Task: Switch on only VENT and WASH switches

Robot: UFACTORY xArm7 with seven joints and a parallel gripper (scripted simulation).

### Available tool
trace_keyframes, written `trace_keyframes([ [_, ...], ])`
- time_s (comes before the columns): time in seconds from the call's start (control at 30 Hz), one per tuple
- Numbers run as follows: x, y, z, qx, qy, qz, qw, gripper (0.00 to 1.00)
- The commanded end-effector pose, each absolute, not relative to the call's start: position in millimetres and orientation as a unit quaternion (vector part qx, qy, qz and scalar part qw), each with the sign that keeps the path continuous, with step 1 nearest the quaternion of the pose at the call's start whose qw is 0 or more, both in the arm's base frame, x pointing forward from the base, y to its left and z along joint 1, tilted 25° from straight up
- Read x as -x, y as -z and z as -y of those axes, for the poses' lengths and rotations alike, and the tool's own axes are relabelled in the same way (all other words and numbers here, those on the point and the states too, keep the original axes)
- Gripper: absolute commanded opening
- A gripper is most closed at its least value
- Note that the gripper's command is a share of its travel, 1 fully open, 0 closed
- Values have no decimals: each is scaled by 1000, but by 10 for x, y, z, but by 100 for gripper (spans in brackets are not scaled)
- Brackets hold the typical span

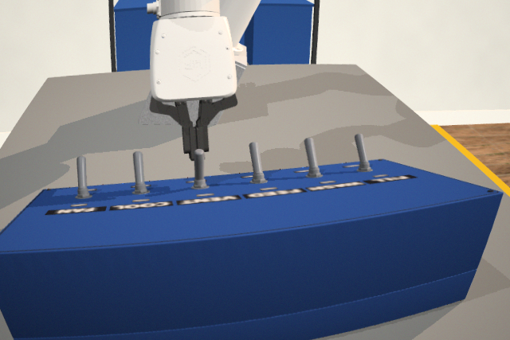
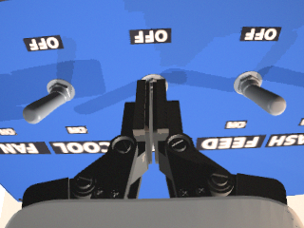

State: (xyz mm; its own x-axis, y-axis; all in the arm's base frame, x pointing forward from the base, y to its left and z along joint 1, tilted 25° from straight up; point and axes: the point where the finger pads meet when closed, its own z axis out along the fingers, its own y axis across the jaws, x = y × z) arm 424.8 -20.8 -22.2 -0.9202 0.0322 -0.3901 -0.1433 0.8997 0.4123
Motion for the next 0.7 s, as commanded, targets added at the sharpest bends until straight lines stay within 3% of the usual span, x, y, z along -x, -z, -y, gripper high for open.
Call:
trace_keyframes([
  [0.0,-4226,226,220,29,-221,-954,199,0],
  [0.67,-4062,87,310,29,-221,-954,199,0],
])
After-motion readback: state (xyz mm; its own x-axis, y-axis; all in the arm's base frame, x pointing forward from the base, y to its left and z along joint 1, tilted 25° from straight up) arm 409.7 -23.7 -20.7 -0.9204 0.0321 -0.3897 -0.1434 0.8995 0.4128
